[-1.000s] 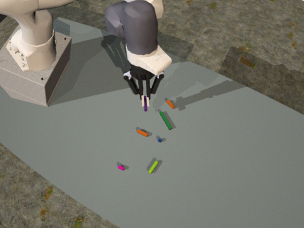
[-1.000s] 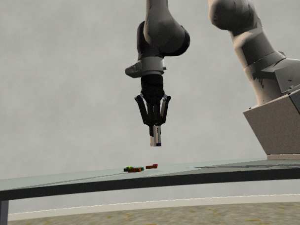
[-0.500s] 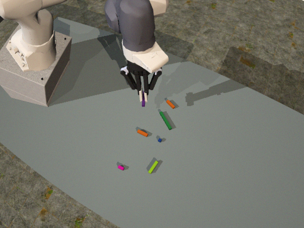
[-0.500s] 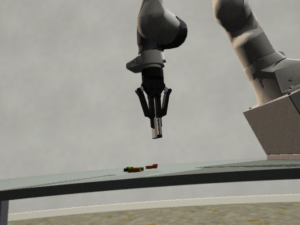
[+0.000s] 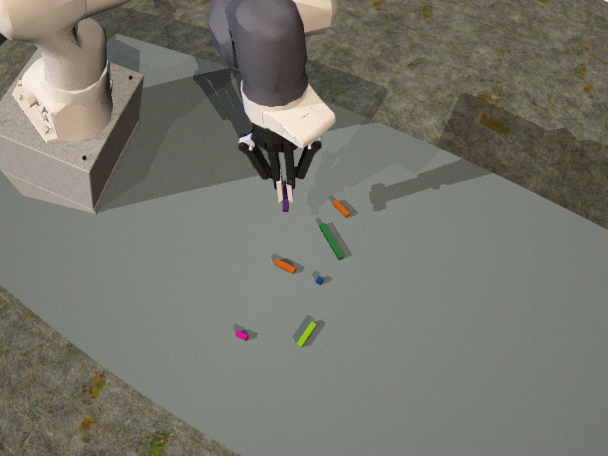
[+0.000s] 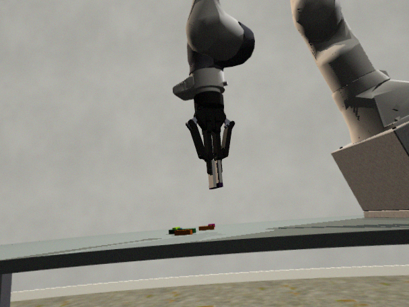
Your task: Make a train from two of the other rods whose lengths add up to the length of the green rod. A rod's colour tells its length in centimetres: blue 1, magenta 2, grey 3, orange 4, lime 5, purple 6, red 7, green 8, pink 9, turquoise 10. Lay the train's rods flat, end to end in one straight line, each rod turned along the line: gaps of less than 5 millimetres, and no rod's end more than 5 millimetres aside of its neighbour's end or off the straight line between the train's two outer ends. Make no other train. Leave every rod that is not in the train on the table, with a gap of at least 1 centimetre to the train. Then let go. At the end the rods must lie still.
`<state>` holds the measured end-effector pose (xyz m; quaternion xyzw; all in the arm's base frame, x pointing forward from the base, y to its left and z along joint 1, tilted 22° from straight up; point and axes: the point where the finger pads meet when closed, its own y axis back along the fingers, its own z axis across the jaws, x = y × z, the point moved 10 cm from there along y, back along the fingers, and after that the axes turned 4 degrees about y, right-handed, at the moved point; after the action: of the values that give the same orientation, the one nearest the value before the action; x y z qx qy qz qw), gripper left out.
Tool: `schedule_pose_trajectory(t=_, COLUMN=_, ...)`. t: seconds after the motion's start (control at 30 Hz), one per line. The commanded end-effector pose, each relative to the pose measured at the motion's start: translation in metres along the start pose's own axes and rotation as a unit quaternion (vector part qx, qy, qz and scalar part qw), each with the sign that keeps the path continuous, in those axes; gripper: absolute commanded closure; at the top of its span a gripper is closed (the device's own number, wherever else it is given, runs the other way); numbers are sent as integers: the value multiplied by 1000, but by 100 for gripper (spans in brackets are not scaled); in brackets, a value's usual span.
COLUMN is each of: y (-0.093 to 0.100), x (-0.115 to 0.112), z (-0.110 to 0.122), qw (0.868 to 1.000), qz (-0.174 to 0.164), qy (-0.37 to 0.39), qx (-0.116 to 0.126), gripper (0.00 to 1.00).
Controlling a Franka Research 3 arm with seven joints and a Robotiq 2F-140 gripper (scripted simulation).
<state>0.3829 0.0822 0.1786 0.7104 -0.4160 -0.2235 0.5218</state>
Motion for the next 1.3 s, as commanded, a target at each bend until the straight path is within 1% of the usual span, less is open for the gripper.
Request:
schedule_pose_trajectory(t=0.0, y=-2, x=17, z=-4, qw=998, qz=-8, qy=64, qx=4, gripper=97)
schedule_pose_trajectory(t=0.03, y=-2, x=26, z=-5, qw=996, qz=-10, qy=88, qx=6, gripper=97)
schedule_pose_trajectory(t=0.17, y=-2, x=30, z=-6, qw=995, qz=-10, qy=100, qx=7, gripper=97)
schedule_pose_trajectory(t=0.2, y=-3, x=36, z=-7, qw=993, qz=-11, qy=116, qx=8, gripper=97)
schedule_pose_trajectory(t=0.67, y=-4, x=77, z=-8, qw=977, qz=-14, qy=211, qx=14, gripper=97)
schedule_pose_trajectory(t=0.73, y=-4, x=77, z=-8, qw=977, qz=-14, qy=211, qx=14, gripper=97)
schedule_pose_trajectory(t=0.77, y=-4, x=85, z=-7, qw=973, qz=-13, qy=228, qx=15, gripper=97)
schedule_pose_trajectory(t=0.83, y=-4, x=91, z=-7, qw=970, qz=-13, qy=241, qx=16, gripper=97)
schedule_pose_trajectory(t=1.23, y=-4, x=124, z=0, qw=950, qz=-11, qy=311, qx=17, gripper=97)
schedule_pose_trajectory(t=1.27, y=-4, x=124, z=0, qw=950, qz=-11, qy=311, qx=17, gripper=97)
